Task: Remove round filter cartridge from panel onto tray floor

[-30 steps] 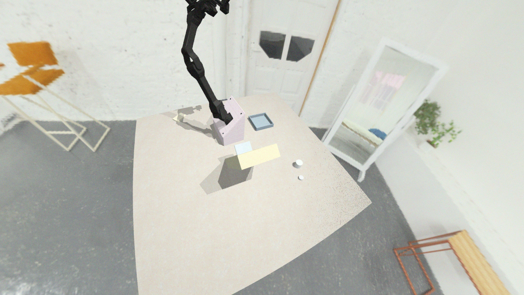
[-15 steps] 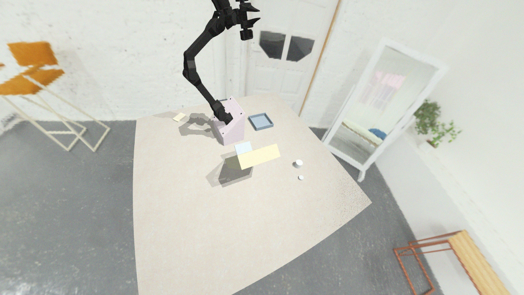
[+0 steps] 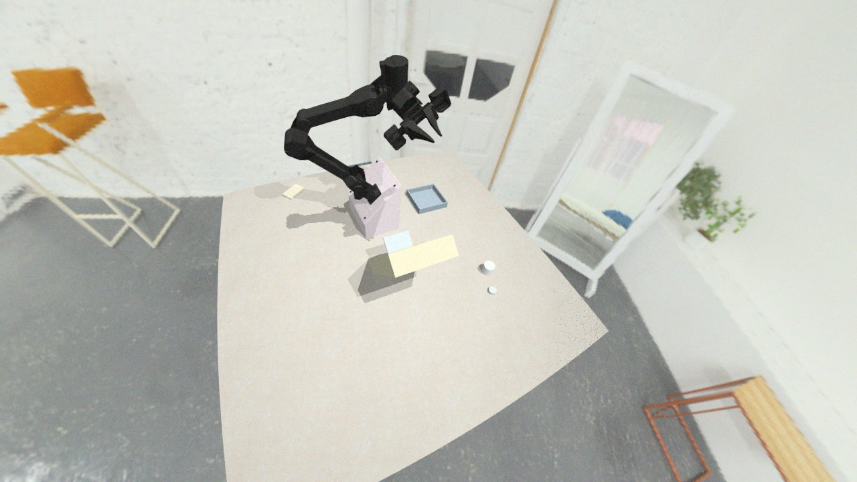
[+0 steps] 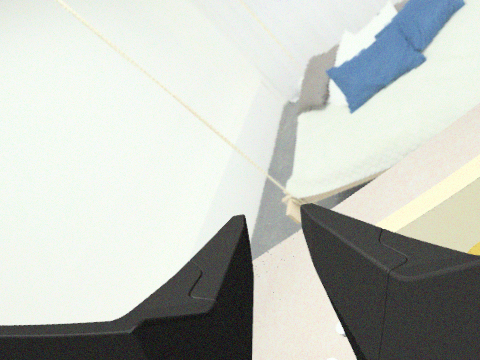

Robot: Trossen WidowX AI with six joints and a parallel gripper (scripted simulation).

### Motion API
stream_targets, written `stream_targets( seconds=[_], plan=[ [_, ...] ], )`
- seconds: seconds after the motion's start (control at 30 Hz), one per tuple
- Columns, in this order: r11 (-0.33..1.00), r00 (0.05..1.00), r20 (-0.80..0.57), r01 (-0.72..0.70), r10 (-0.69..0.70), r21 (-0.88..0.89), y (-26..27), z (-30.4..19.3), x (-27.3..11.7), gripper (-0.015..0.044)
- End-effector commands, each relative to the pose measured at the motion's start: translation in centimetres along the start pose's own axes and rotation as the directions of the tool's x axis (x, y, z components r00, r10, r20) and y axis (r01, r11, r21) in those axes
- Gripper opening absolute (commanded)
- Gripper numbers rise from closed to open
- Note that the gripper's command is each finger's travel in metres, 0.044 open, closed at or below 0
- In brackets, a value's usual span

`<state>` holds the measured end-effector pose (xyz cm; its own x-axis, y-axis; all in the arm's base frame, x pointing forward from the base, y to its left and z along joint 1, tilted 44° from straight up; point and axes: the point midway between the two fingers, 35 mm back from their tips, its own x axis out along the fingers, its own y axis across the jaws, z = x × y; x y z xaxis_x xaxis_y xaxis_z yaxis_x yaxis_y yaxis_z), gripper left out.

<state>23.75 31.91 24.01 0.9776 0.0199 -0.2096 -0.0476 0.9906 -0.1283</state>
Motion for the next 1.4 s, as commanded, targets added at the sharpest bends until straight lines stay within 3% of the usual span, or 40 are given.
stream_targets(
  seconds=[0.0,0.17,0.37,1.37],
  plan=[
    [0.964,0.992,-0.062,0.087,-0.106,-0.252,-5.4,-3.7,3.1,0.0095],
    [0.838,0.96,-0.143,0.133,-0.242,-0.529,-12.5,-8.4,5.4,0.0095],
    [0.651,0.896,-0.235,0.076,-0.378,-0.756,-20.0,-14.0,5.6,0.0095],
    [0.649,0.891,-0.247,0.068,-0.381,-0.758,-20.9,-14.8,7.9,0.0095]
  ],
)
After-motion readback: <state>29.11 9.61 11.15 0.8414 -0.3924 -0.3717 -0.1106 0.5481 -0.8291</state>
